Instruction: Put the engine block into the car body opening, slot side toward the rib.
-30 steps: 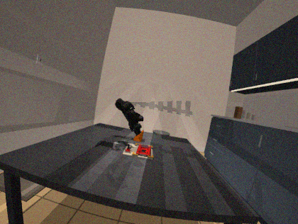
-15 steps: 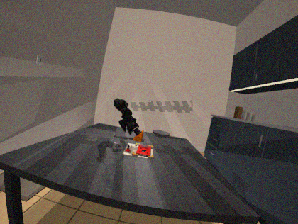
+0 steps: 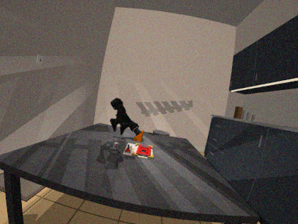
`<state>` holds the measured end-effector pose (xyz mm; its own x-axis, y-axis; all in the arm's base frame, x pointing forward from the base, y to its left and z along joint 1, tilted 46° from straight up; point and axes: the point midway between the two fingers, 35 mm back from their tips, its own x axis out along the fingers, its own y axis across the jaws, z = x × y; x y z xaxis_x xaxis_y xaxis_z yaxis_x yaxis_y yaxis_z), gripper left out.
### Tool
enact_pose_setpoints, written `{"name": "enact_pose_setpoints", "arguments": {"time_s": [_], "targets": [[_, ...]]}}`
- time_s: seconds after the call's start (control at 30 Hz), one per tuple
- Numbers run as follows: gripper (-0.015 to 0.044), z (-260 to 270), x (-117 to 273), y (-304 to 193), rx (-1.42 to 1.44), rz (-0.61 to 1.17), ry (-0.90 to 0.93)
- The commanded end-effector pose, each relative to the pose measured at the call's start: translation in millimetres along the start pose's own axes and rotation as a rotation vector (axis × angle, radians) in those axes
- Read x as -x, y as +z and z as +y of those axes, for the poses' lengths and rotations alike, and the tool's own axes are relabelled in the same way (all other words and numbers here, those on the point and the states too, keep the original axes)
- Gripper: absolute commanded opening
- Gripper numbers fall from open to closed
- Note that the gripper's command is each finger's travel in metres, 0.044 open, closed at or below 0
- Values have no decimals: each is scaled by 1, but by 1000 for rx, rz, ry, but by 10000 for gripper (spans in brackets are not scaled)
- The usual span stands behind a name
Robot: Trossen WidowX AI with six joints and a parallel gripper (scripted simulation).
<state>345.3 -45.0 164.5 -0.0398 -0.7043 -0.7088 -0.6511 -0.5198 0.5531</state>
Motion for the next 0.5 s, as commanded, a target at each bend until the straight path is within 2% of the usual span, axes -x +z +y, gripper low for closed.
{"name": "enact_pose_setpoints", "arguments": {"time_s": [0.0,0.1,0.47], "targets": [[440,0,-16,-3,7,9,4],[440,1,-45,-3,6,11,6],[440,0,-65,-5,6,11,6]]}}
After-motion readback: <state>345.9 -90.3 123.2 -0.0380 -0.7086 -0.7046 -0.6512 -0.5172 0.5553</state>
